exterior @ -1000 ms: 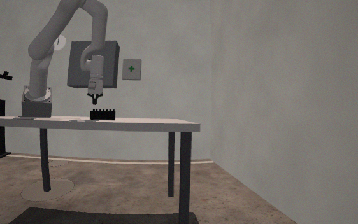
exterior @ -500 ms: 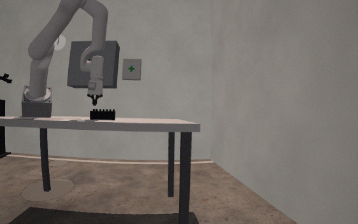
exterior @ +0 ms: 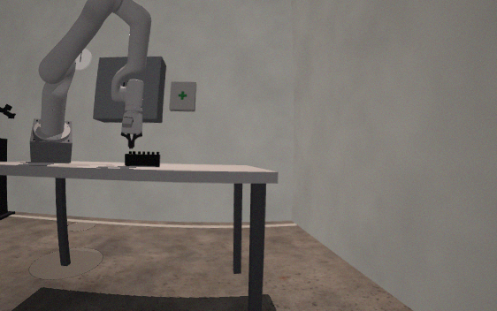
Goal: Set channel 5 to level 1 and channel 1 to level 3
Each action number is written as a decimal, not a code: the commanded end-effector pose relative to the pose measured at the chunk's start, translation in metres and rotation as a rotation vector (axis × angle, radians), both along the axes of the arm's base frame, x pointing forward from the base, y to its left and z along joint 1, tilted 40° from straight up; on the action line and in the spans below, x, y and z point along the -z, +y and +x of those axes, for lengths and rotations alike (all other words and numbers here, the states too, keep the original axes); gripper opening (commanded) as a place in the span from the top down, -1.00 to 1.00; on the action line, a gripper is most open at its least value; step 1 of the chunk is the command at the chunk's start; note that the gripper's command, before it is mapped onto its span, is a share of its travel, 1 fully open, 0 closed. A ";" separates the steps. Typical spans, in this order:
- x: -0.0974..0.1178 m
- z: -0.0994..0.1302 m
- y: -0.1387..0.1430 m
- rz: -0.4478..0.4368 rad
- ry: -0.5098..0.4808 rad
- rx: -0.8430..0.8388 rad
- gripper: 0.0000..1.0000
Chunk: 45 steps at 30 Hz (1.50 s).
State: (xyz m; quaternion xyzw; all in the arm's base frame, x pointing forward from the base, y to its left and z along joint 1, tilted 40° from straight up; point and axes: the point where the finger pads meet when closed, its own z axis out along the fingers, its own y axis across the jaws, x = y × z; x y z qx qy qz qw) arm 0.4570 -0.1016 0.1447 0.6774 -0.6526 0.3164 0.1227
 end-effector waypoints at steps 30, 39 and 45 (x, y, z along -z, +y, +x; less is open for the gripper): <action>0.007 0.003 -0.005 0.000 -0.001 0.000 1.00; 0.007 0.003 -0.005 0.000 -0.001 0.000 1.00; 0.007 0.003 -0.005 0.000 -0.001 0.000 1.00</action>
